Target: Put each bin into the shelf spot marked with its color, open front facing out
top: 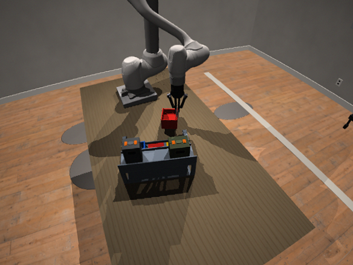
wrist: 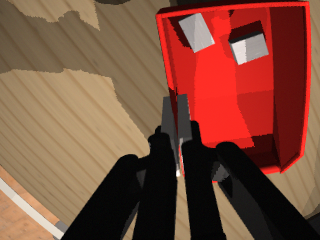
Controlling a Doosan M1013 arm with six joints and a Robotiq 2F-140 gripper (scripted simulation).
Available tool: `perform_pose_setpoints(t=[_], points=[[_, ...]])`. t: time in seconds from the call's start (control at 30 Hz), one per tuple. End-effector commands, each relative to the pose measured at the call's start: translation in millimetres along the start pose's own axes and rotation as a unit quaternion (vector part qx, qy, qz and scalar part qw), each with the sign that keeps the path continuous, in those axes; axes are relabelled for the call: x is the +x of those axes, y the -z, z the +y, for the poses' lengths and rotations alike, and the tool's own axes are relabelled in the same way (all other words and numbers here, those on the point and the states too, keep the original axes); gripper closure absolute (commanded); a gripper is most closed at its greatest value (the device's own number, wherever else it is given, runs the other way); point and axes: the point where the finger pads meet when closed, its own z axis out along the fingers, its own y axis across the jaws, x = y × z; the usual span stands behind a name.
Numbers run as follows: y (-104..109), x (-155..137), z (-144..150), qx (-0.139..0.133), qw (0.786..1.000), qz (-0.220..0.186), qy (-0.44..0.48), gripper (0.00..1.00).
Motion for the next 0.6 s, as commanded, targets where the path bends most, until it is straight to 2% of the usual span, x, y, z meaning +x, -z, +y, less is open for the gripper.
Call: perform_pose_setpoints(t=[0.0, 0.57], points=[[-0.2, 3.8, 10.8, 0.0, 1.0, 0.0, 0.01, 0.9], [-1.6, 21.6, 62.4, 0.0, 0.998, 0.0, 0.055, 0.9]])
